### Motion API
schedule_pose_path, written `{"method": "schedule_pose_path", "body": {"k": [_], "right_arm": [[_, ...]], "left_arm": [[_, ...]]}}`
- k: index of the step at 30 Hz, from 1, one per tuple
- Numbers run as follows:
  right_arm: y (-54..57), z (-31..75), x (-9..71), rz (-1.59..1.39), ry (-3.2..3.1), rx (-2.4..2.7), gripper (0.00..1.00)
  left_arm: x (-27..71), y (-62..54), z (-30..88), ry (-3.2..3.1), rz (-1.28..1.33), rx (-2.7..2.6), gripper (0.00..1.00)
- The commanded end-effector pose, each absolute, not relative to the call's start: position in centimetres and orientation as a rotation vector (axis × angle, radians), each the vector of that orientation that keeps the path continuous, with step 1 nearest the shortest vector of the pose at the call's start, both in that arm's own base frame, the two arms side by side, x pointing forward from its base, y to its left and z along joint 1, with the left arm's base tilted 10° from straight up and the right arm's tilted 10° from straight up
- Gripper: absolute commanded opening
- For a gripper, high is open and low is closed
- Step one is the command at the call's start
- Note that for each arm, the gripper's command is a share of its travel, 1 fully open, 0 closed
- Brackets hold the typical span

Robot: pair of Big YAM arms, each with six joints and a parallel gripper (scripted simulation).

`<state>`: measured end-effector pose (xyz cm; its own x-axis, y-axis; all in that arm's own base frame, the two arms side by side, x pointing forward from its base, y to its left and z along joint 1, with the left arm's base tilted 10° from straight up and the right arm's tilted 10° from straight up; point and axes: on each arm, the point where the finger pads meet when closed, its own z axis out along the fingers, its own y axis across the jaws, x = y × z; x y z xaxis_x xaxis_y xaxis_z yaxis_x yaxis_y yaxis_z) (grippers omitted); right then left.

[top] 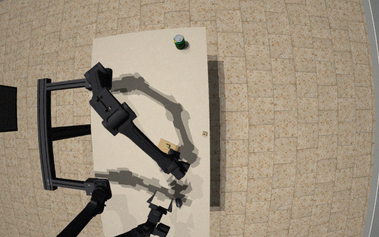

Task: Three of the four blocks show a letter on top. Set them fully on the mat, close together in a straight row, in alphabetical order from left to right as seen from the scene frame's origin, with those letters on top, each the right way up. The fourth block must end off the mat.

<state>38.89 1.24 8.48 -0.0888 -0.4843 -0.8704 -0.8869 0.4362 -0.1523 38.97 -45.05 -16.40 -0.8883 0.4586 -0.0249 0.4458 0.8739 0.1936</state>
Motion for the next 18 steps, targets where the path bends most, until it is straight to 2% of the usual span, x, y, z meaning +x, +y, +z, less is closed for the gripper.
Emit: {"method": "schedule_pose_path", "body": {"k": [1, 18], "right_arm": [[2.2, 9.9, 38.6, 0.511, 1.740, -1.154, 1.00], [5.1, 11.3, 34.9, 0.434, 1.837, -1.019, 1.00]], "left_arm": [[38.1, -47.2, -14.5, 2.809, 0.222, 1.130, 0.20], [35.2, -46.6, -14.9, 2.381, 0.264, 1.944, 0.20]]}}
